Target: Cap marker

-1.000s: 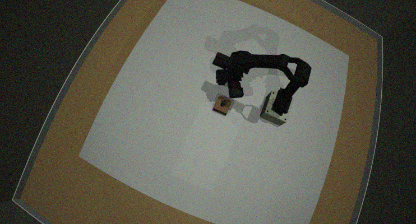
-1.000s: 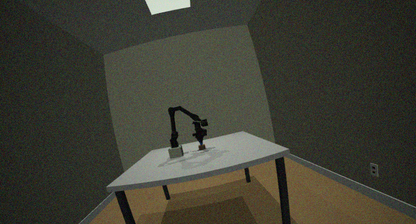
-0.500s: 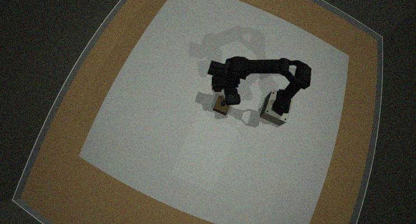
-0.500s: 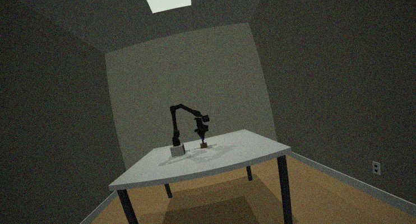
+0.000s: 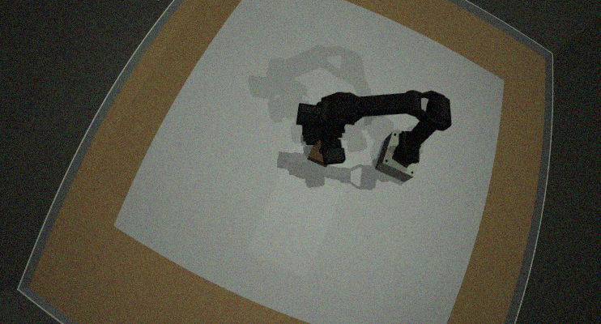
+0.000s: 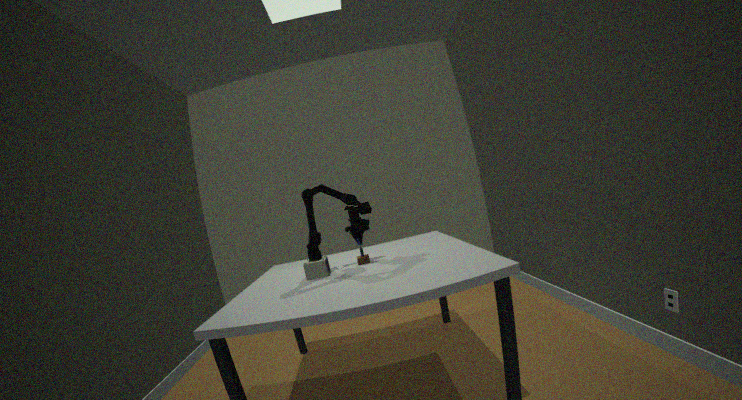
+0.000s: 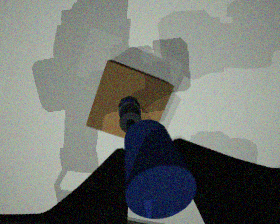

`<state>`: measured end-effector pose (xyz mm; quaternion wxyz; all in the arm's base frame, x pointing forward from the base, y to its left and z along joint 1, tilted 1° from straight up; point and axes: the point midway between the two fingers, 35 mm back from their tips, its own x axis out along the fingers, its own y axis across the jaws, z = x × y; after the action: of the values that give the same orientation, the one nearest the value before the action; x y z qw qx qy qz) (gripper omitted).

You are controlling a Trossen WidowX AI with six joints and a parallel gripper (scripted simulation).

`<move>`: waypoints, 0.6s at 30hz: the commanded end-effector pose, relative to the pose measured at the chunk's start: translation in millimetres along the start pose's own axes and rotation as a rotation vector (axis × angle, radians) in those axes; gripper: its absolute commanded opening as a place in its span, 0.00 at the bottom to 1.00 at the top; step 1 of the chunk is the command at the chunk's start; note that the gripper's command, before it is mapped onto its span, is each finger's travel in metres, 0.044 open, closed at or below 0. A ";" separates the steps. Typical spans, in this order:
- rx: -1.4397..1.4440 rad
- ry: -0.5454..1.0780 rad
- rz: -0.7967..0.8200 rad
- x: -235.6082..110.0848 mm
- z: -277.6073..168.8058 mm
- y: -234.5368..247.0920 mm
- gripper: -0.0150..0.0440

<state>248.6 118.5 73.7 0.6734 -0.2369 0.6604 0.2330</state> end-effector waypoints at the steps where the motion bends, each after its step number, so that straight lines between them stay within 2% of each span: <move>1: 0.005 -0.011 -0.002 -7.7 3.6 8.5 0.25; 18: 0.005 -0.011 -0.002 10.1 4.8 8.8 0.25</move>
<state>247.7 128.6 70.4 0.6802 -0.2362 0.6532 0.2344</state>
